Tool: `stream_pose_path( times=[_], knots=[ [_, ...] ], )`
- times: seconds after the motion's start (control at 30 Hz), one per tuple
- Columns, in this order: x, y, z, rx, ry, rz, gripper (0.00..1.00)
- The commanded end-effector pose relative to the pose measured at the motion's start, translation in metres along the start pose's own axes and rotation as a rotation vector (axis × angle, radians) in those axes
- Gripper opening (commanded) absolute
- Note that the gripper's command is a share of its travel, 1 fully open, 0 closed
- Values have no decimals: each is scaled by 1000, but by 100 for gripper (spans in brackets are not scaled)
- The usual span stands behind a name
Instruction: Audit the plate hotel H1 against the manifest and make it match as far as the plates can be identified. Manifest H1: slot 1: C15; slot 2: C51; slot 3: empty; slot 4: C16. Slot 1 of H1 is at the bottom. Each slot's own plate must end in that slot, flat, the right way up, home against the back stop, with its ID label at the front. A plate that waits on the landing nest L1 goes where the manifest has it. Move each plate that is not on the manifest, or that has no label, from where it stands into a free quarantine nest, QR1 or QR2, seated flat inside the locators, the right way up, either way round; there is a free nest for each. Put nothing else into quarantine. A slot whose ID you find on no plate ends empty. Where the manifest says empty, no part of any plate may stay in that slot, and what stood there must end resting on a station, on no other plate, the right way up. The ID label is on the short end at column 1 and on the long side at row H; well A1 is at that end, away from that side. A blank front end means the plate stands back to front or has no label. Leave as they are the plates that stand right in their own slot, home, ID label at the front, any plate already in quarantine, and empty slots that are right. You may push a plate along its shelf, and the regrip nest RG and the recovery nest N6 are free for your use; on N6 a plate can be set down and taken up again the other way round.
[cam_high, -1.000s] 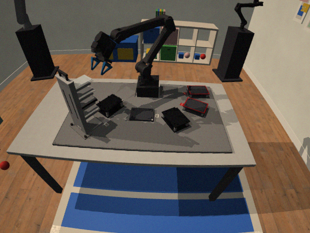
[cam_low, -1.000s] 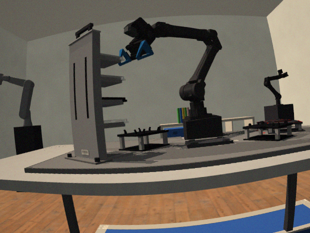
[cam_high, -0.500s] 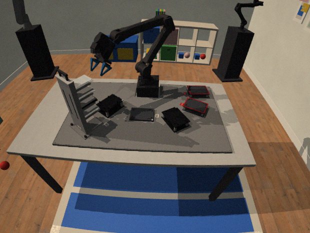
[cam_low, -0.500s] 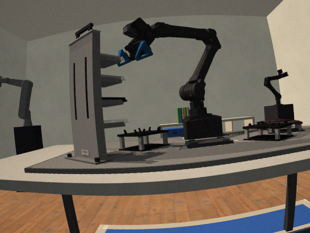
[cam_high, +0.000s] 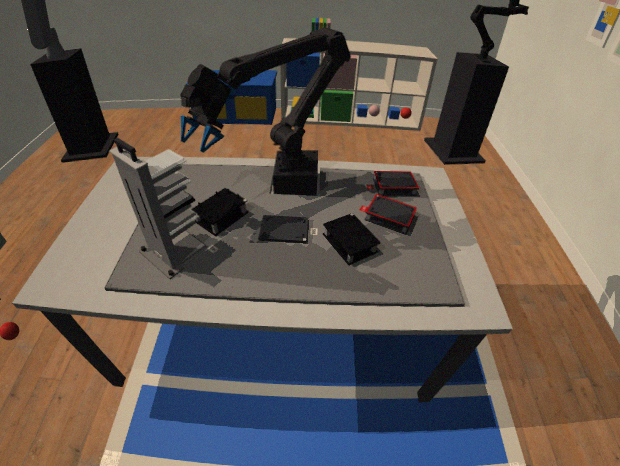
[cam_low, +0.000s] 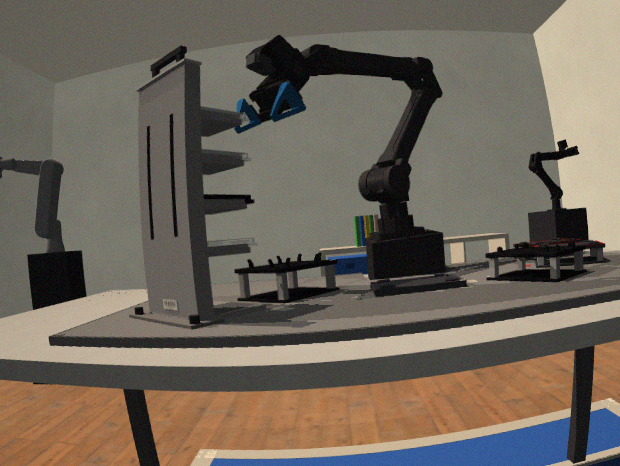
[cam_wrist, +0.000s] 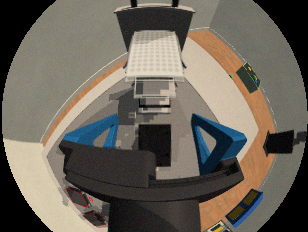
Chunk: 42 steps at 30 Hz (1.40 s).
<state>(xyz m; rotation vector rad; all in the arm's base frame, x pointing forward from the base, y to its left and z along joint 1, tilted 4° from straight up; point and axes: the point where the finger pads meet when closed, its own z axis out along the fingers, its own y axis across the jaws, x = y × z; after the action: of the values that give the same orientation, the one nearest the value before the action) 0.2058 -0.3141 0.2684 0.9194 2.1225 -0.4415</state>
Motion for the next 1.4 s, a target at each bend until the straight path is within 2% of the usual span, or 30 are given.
stream_pose_path(
  times=[0.0, 1.33, 1.37],
  knots=[
    [-24, -2, -10, 9, -49, -7, 100],
    [-24, -2, -10, 9, -49, -7, 100],
    [-3, -1, -2, 3, -7, 6, 100]
  ],
)
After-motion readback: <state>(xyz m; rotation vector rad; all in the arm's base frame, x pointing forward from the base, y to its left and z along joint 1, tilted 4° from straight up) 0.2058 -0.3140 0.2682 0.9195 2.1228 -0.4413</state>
